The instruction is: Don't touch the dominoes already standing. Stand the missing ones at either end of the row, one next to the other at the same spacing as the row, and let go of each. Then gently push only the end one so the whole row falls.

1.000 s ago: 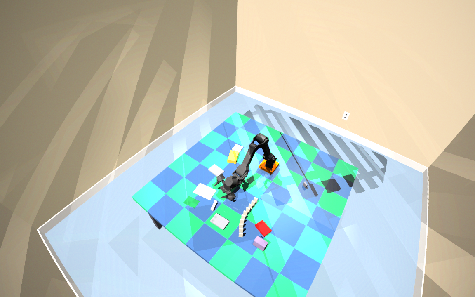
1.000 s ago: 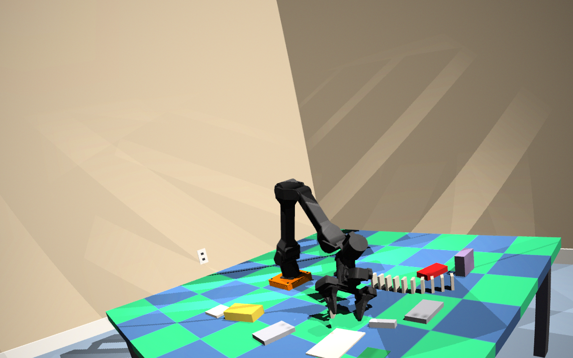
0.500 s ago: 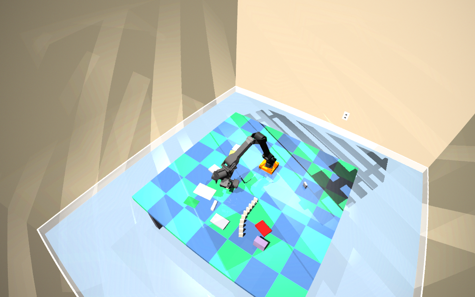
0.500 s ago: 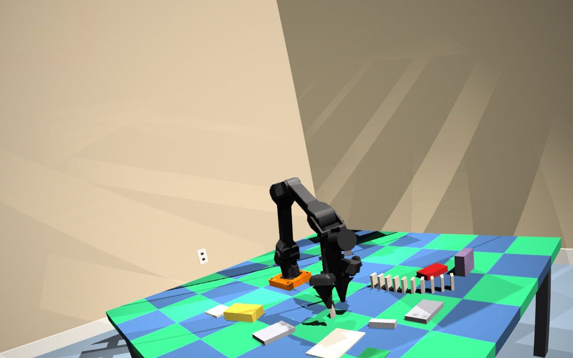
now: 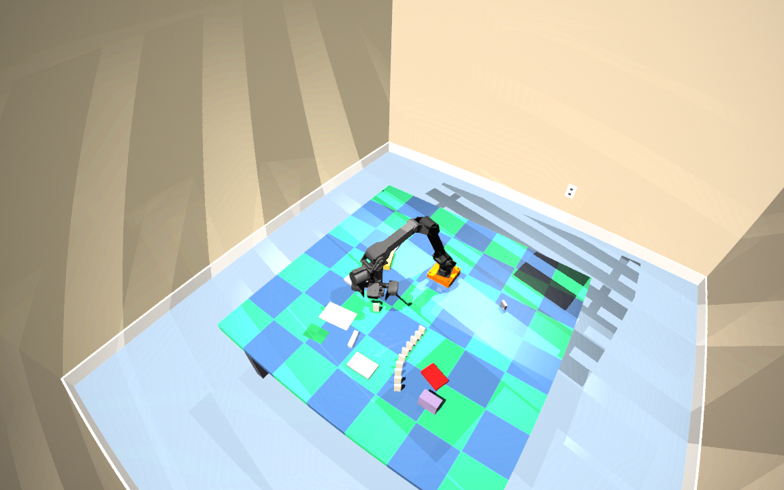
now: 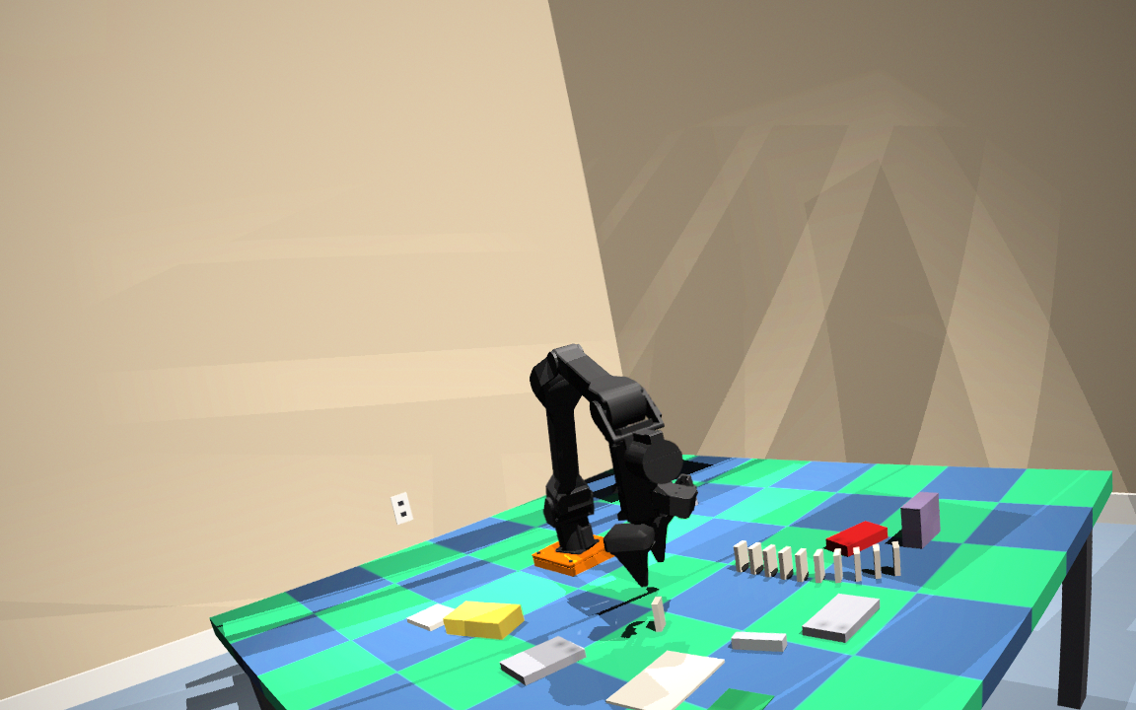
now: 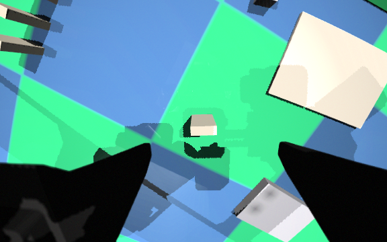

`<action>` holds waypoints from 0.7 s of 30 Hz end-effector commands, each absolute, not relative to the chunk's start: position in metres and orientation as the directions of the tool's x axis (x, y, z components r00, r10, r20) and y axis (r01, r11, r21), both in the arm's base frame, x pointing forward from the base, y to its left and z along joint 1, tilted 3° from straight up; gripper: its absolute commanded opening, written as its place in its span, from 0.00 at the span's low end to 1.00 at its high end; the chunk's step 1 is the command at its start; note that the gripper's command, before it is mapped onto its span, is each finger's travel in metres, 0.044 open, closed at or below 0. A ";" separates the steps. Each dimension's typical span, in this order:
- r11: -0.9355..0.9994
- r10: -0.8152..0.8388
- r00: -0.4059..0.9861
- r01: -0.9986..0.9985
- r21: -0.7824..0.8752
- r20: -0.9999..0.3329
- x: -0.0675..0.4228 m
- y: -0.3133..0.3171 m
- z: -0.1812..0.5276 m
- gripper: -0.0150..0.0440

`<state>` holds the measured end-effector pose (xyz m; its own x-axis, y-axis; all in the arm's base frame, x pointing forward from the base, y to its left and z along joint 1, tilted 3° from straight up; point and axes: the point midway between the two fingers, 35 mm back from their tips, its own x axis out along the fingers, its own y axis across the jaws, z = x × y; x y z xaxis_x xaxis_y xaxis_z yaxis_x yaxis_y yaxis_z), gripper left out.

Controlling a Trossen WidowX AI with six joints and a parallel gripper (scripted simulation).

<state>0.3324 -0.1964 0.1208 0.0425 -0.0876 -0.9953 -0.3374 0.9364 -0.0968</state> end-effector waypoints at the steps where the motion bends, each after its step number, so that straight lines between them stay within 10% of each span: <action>1: 0.936 -0.070 0.024 -0.345 -0.075 -0.997 0.331 -0.196 0.093 1.00; 21: 0.936 -0.071 0.024 -0.345 -0.074 -0.997 0.330 -0.198 0.049 1.00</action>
<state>0.3316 -0.1999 0.0557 0.0325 -0.0810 -0.9962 -0.3388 0.9368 -0.0872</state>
